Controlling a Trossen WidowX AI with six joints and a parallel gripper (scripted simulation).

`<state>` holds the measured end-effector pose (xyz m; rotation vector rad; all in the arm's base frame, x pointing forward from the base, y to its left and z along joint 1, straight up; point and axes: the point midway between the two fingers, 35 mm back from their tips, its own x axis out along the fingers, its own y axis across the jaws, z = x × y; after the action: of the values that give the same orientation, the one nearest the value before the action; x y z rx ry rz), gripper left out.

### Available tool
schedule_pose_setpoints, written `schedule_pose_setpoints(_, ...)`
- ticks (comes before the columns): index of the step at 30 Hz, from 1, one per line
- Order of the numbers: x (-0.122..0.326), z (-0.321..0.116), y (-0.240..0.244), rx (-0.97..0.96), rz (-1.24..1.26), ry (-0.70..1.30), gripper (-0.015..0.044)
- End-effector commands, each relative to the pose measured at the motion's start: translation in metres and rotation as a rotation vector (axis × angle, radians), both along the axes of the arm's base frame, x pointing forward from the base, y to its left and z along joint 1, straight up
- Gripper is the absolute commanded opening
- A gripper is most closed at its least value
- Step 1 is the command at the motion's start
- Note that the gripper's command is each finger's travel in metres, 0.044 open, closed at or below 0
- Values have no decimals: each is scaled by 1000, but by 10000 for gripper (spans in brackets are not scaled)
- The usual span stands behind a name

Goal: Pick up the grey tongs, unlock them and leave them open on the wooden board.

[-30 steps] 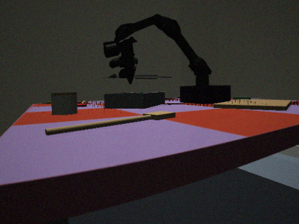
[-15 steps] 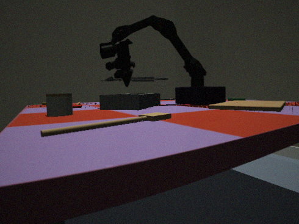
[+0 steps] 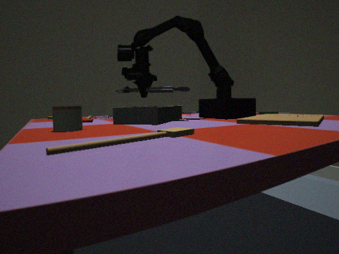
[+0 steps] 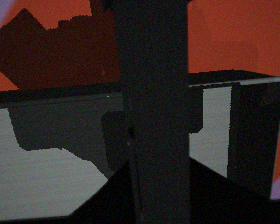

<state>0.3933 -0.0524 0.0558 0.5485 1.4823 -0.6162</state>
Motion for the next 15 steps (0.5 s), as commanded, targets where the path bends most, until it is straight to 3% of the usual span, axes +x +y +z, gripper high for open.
schedule_pose_setpoints(1,2,5,2,39,-17,-41,-150)
schedule_pose_setpoints(15,1,6,29,27,44,-26,-150)
